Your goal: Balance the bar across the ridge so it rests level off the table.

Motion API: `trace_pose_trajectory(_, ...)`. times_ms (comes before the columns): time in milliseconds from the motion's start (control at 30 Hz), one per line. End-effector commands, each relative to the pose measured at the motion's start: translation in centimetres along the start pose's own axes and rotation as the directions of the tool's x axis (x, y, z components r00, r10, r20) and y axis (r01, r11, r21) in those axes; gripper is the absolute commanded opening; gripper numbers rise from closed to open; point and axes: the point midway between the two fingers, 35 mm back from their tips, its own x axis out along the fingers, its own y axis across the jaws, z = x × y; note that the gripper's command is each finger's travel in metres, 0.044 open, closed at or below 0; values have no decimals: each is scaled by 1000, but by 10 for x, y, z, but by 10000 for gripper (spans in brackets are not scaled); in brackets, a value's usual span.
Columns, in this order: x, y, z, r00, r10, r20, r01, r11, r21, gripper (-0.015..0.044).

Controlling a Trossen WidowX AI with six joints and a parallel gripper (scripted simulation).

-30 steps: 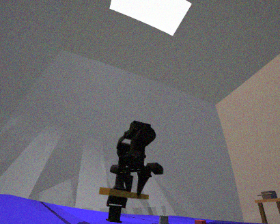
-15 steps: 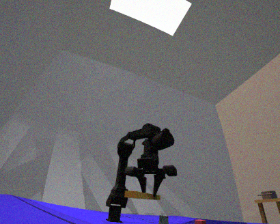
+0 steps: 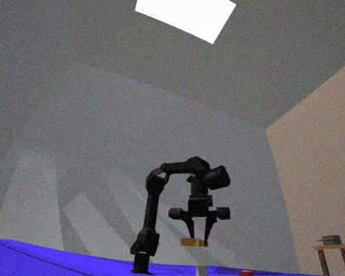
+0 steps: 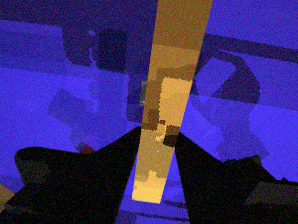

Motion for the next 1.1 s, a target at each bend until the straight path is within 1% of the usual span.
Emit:
trace_pose_trajectory(0, -1, 8, -13, 1000, -1, 2, 1, 1000, -18, 0)
trace_pose_trajectory(233, 3, 11, -17, 1000, -1, 2, 1, 1000, -25, 0)
trace_pose_trajectory(1067, 42, 10, -17, 1000, -1, 2, 1, 1000, -26, 0)
